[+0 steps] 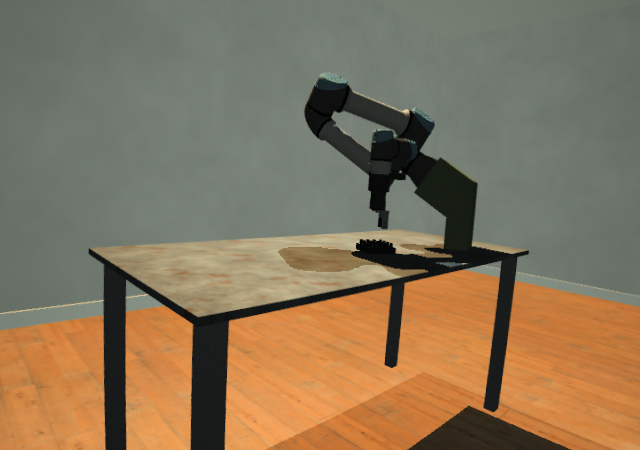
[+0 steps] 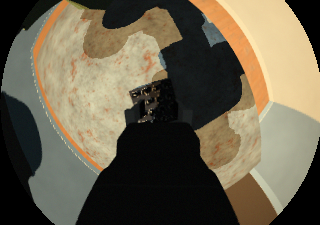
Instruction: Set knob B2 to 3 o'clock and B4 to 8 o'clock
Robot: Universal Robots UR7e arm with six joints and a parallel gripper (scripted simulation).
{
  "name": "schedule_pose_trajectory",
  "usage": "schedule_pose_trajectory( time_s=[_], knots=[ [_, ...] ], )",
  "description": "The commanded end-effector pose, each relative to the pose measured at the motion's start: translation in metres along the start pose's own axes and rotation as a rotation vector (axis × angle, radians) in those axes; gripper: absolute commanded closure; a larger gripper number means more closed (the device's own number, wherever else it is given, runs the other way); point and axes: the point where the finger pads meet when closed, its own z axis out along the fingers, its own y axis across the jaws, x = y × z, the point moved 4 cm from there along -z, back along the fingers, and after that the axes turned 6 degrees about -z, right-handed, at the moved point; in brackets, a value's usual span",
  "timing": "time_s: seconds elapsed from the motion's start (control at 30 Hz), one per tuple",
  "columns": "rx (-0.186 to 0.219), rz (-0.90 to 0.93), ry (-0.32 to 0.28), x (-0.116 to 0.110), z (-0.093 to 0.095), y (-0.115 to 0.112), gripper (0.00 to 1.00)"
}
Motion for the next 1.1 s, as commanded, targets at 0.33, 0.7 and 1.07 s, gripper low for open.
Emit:
schedule_pose_trajectory(
  time_s=[0.33,0.7,1.07],
  knots=[
    [-0.002,-0.02,-0.001,-0.0009,-0.0006,-0.0004,0.54],
    [-0.002,-0.02,-0.001,-0.0009,-0.0006,-0.0004,0.54],
    [-0.002,-0.02,-0.001,-0.0009,-0.0006,-0.0004,0.54]
  ],
)
